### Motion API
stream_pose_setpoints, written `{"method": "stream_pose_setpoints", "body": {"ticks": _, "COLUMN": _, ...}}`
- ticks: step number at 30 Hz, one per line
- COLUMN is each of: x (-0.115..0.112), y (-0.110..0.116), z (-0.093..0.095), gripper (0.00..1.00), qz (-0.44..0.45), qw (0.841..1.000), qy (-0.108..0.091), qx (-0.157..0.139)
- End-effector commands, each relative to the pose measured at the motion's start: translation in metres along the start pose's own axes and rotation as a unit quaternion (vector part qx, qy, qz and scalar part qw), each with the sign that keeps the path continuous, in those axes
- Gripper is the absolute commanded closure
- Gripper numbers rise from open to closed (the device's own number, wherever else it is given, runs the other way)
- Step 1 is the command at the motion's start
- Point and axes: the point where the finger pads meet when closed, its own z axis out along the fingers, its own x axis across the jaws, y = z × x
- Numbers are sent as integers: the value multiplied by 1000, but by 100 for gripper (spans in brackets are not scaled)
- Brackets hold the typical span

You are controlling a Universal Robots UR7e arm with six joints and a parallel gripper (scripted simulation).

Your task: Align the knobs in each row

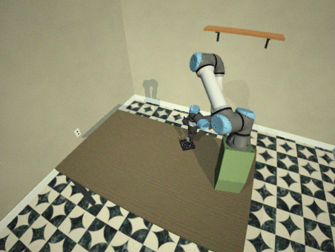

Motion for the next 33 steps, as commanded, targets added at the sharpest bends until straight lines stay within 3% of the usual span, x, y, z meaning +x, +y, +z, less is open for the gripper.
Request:
{"method": "stream_pose_setpoints", "body": {"ticks": 1, "x": 1, "y": 2, "z": -3, "gripper": 54, "qz": 77, "qw": 997, "qy": 3, "qx": -1}}
{"method": "stream_pose_setpoints", "body": {"ticks": 17, "x": 5, "y": 6, "z": -4, "gripper": 54, "qz": 173, "qw": 985, "qy": 3, "qx": 0}}
{"method": "stream_pose_setpoints", "body": {"ticks": 33, "x": 5, "y": 6, "z": -4, "gripper": 54, "qz": 189, "qw": 982, "qy": 3, "qx": 0}}
